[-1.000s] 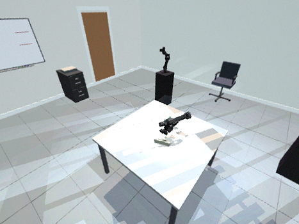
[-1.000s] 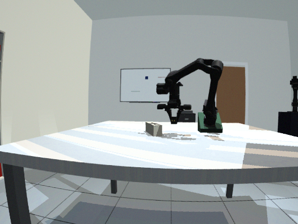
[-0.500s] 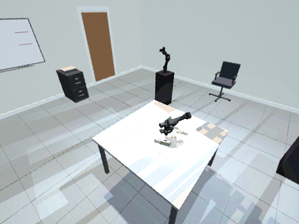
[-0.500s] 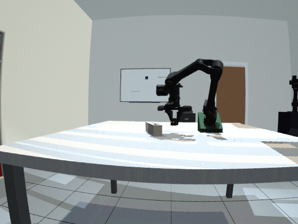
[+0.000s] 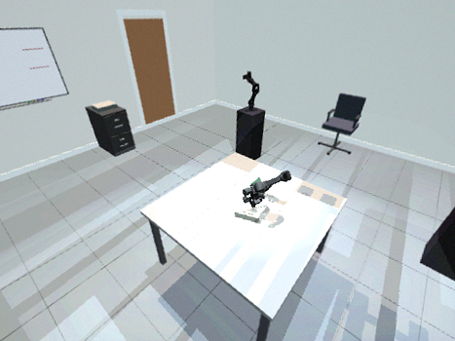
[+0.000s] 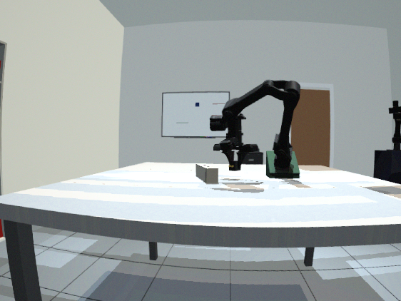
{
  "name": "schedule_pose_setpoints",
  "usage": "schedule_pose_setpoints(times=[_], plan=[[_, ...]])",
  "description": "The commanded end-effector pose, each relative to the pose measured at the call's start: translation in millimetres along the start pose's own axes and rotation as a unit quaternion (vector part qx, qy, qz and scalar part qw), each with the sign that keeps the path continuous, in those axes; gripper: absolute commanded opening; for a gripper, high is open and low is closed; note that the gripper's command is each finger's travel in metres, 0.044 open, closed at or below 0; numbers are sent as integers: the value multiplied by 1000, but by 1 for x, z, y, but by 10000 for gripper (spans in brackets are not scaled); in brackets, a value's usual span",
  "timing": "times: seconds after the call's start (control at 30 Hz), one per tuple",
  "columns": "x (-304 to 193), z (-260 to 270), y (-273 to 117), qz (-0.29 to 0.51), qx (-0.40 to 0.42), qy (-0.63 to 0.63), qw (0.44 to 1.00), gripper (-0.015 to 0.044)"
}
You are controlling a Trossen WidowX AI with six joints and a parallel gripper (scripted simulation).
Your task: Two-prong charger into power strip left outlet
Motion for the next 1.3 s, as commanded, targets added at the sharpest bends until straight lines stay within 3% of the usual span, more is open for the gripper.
schedule_pose_setpoints(times=[0.0, 1.27], plan=[[1, 1, 3, -2, 2, 32, 999, 0], [9, 11, 23, 4, 20, 272, 962, 0]])
Point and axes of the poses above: the point midway between the two fingers, 35 mm back from their tips, its own y axis out along the fingers, its own z axis across the jaws, x = y × z, the point moved 4 cm from there along -y, back along the fingers, and after that the axes turned 3 degrees about y, right-handed, at the moved point
